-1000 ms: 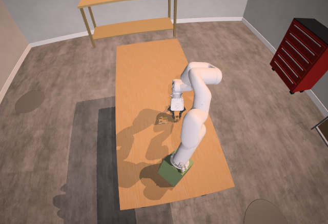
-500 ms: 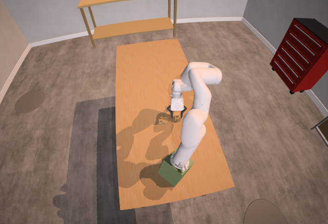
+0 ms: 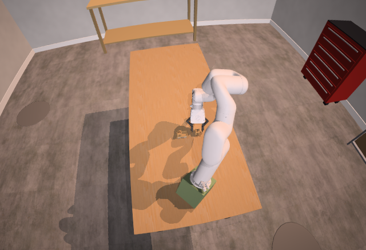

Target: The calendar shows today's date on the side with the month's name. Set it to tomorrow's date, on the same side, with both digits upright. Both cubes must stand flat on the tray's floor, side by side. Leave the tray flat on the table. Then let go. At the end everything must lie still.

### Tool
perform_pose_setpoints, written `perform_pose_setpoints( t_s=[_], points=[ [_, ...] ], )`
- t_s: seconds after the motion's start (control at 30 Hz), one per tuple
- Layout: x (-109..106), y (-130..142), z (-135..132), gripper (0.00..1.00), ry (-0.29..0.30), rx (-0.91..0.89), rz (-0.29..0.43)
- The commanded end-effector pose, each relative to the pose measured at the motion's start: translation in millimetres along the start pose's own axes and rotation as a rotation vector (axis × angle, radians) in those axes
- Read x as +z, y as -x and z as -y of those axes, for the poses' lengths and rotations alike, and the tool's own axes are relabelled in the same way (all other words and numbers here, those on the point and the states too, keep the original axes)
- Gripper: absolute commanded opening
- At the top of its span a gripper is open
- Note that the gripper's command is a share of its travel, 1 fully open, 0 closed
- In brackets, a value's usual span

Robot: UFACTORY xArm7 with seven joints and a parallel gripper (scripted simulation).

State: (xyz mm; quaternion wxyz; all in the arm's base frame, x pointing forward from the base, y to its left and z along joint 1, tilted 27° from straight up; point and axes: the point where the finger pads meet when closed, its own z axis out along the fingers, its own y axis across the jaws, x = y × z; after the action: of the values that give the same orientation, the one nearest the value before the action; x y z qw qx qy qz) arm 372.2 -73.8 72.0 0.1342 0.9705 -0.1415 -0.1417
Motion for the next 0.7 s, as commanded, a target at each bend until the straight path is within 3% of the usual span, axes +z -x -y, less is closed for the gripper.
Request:
perform_pose_setpoints(
  t_s=[0.0,0.67],
  points=[
    [-5.3,2.1,0.6,0.71,-0.001,-0.001,-0.003],
    [-48.4,32.5,0.5,0.71,-0.001,-0.001,-0.003]
  ],
)
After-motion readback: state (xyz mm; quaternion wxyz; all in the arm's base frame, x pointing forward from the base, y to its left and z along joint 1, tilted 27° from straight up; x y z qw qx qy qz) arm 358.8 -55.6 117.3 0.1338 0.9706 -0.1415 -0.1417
